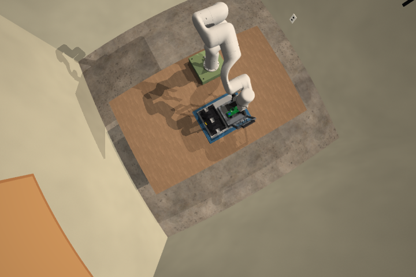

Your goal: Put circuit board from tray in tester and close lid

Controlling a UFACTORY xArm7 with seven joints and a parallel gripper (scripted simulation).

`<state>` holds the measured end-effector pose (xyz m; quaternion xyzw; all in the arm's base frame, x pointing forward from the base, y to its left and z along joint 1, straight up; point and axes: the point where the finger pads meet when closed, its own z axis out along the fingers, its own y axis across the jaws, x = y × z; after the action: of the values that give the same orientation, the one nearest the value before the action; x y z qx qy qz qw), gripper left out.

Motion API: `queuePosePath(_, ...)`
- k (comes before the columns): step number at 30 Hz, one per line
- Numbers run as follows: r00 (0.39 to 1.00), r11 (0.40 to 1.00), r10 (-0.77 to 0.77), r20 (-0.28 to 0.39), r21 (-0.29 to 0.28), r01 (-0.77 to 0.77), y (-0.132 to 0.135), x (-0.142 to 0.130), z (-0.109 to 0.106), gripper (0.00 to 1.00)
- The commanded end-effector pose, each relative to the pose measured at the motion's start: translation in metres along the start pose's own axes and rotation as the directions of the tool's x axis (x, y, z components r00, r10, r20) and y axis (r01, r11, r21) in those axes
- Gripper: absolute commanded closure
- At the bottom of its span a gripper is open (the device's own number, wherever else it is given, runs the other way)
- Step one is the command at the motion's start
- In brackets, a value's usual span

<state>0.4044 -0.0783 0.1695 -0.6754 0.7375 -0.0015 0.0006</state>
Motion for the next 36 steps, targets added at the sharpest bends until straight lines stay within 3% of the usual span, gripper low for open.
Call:
queuePosePath(1,1.000,1.000,-0.001,0.000,-0.002,0.001,0.000,-0.001,-0.035,0.00)
queuePosePath(14,1.000,1.000,-0.001,0.000,-0.002,0.001,0.000,-0.001,-0.076,0.00)
queuePosePath(27,1.000,1.000,-0.001,0.000,-0.002,0.001,0.000,-0.001,-0.083,0.00)
queuePosePath(28,1.000,1.000,-0.001,0.000,-0.002,0.001,0.000,-0.001,-0.083,0.49)
queuePosePath(36,1.000,1.000,-0.001,0.000,-0.002,0.001,0.000,-0.001,-0.083,0.49)
